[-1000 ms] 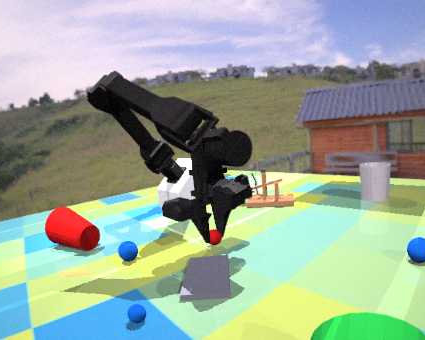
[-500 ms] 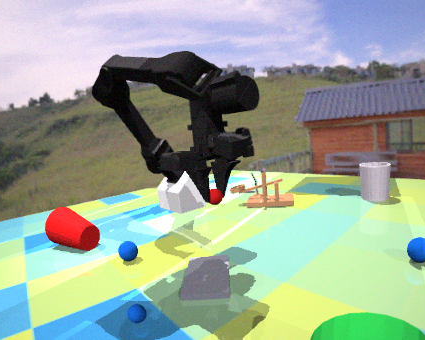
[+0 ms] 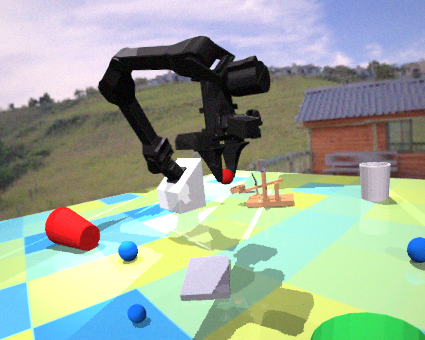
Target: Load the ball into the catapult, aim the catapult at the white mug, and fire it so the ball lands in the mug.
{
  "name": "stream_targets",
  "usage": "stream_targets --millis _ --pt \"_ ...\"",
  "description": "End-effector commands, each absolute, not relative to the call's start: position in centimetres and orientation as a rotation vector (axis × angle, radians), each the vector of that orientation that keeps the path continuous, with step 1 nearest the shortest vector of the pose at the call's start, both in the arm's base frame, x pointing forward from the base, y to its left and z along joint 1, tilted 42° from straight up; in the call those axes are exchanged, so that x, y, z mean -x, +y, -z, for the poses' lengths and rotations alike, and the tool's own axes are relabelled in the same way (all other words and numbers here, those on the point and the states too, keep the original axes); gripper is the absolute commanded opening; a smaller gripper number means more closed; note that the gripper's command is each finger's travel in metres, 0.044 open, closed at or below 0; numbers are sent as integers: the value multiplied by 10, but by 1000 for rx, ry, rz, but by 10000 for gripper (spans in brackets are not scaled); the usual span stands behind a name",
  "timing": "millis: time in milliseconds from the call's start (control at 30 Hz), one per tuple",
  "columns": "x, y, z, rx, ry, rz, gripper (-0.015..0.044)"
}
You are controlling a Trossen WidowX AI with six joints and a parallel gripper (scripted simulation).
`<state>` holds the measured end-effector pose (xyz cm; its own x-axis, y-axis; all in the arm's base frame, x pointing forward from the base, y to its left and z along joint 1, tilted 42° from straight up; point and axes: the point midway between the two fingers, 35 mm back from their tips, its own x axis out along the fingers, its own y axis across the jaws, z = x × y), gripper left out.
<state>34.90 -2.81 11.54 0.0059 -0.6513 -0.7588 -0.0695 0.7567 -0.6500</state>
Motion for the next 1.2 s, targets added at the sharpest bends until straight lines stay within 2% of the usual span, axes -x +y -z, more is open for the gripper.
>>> stream_targets --millis 0,567,1033,1167 --pt "-337 1 -85 653 1584 440 0" --pt "-259 81 9 847 1806 290 0" --pt "-175 106 57 1041 1946 286 0" --pt "-166 106 61 1063 1957 292 0"
